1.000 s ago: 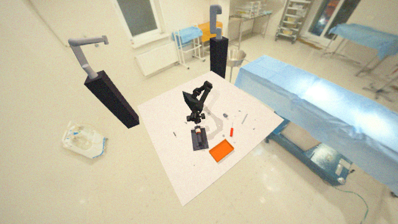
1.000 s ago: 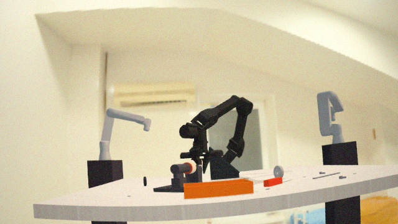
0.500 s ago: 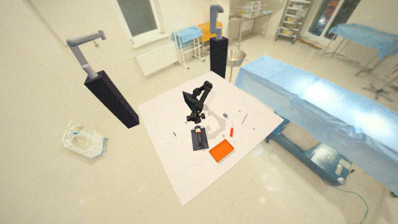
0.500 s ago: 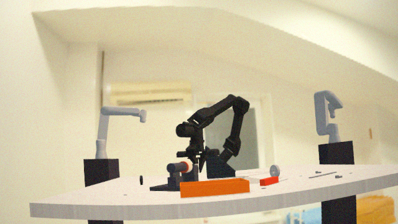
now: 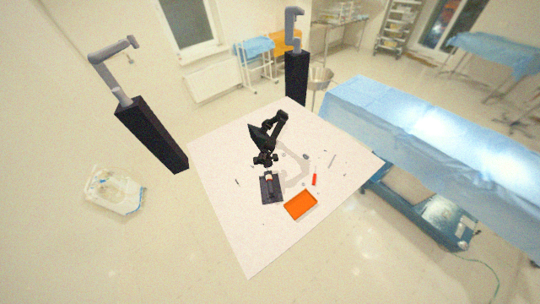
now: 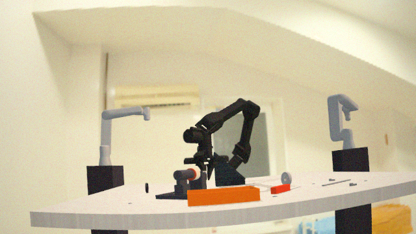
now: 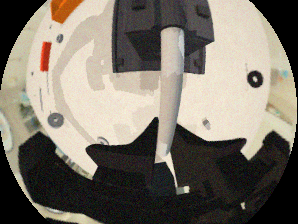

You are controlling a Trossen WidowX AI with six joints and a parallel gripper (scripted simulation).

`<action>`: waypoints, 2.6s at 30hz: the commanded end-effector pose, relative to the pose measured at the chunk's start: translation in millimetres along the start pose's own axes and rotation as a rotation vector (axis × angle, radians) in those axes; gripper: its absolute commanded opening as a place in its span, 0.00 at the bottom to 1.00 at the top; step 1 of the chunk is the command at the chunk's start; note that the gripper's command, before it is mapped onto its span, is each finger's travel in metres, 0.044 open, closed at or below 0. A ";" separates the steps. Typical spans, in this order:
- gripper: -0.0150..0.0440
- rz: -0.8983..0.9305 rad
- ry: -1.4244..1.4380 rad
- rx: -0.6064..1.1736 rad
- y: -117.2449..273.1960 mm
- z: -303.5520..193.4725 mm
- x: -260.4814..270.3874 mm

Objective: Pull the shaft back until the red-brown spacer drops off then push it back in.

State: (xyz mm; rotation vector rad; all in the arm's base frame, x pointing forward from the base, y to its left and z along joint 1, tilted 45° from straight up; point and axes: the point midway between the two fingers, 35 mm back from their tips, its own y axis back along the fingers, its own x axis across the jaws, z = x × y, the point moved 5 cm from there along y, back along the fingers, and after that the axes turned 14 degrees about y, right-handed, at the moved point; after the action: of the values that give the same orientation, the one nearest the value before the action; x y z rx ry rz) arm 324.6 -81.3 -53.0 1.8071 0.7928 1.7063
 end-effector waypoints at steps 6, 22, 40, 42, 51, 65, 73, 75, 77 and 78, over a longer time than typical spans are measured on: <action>0.25 0.000 0.003 0.003 0.3 -1.7 0.8; 0.25 0.000 0.003 0.003 0.3 -3.1 1.2; 0.25 0.000 0.003 0.003 0.3 -4.7 1.6; 0.25 0.000 0.003 0.003 0.3 -4.8 1.6; 0.25 0.000 0.003 0.003 0.3 -5.6 1.8; 0.25 0.001 0.003 0.004 0.3 -6.8 2.0; 0.25 0.001 0.003 0.004 0.3 -7.5 2.2; 0.25 0.001 0.003 0.004 0.3 -7.7 2.2; 0.25 0.001 0.003 0.004 0.3 -7.9 2.3; 0.25 0.001 0.003 0.004 0.3 -8.0 2.3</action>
State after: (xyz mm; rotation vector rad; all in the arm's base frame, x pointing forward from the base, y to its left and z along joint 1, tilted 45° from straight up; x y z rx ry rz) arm 317.9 -80.3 -51.5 1.8074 0.7926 1.7062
